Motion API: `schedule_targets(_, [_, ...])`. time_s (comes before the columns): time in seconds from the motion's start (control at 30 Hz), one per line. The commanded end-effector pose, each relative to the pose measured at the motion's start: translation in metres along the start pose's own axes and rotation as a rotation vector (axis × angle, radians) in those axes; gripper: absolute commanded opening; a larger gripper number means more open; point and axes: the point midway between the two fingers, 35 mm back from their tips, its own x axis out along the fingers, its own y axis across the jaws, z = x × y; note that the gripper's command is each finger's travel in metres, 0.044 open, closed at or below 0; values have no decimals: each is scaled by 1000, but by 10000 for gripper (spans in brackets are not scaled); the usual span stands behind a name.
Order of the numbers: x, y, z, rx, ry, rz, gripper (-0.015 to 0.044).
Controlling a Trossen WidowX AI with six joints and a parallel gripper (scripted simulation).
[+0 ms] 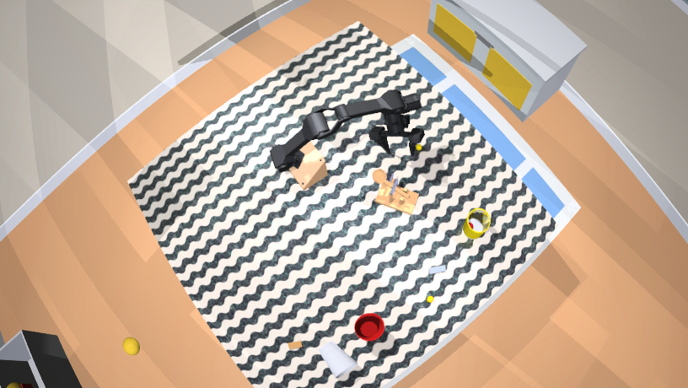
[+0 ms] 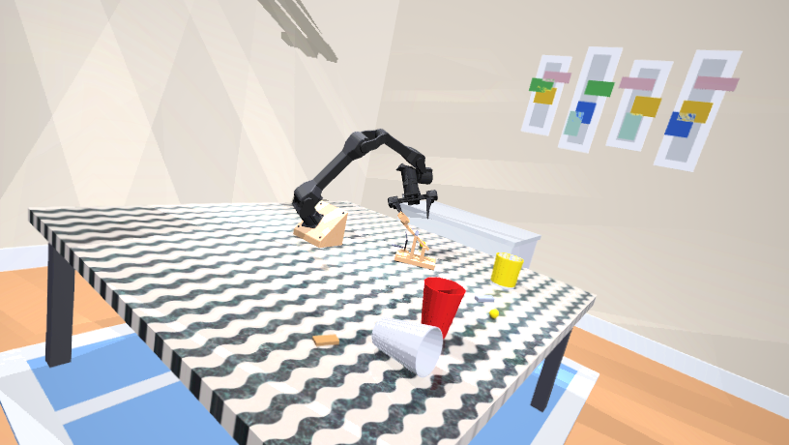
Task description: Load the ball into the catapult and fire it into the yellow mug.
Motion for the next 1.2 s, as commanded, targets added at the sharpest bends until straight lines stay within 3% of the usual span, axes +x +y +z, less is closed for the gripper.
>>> schedule_targets(0.0, [1, -19, -5, 158, -63, -7, 440])
schedule_targets(1.17, [18, -165, -83, 1285, -471, -27, 440])
